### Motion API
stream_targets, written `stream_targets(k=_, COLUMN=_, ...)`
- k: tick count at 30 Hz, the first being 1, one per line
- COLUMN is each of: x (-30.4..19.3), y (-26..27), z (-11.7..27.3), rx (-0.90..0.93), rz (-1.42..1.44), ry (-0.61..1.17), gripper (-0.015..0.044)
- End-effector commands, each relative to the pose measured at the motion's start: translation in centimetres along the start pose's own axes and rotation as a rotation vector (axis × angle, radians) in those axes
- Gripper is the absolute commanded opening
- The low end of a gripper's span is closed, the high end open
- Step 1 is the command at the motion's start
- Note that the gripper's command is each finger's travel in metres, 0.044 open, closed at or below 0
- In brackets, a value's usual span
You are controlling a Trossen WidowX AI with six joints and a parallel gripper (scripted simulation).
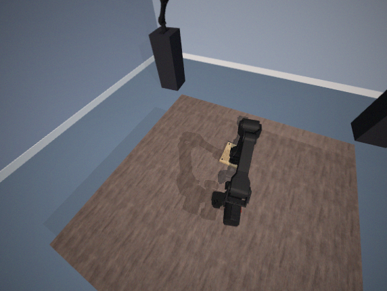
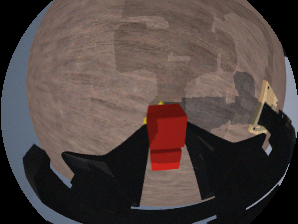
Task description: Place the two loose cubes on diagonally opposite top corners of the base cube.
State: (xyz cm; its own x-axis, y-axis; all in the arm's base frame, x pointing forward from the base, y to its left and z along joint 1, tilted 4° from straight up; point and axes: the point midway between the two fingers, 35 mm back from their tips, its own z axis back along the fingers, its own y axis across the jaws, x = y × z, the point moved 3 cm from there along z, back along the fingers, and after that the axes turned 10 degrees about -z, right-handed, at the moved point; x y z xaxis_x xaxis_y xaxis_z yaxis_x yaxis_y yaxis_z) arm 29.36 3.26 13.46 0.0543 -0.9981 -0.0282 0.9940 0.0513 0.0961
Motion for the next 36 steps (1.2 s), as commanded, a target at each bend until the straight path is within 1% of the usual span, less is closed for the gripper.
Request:
stream_targets(k=1, x=0.0, y=0.0, z=0.0, rx=0.001, rz=0.002, ry=-0.004, gripper=0.0105)
stream_targets(k=3, x=0.0, y=0.0, z=0.0, rx=0.001, rz=0.002, ry=-0.004, gripper=0.0105)
stream_targets(k=7, x=0.0, y=0.0, z=0.0, rx=0.001, rz=0.002, ry=-0.004, gripper=0.0205)
stream_targets(k=12, x=0.0, y=0.0, z=0.0, rx=0.001, rz=0.002, ry=-0.004, gripper=0.0205)
stream_targets(k=36, x=0.0, y=0.0, z=4.6, rx=0.000, rz=0.000, ry=0.000, gripper=0.0205)
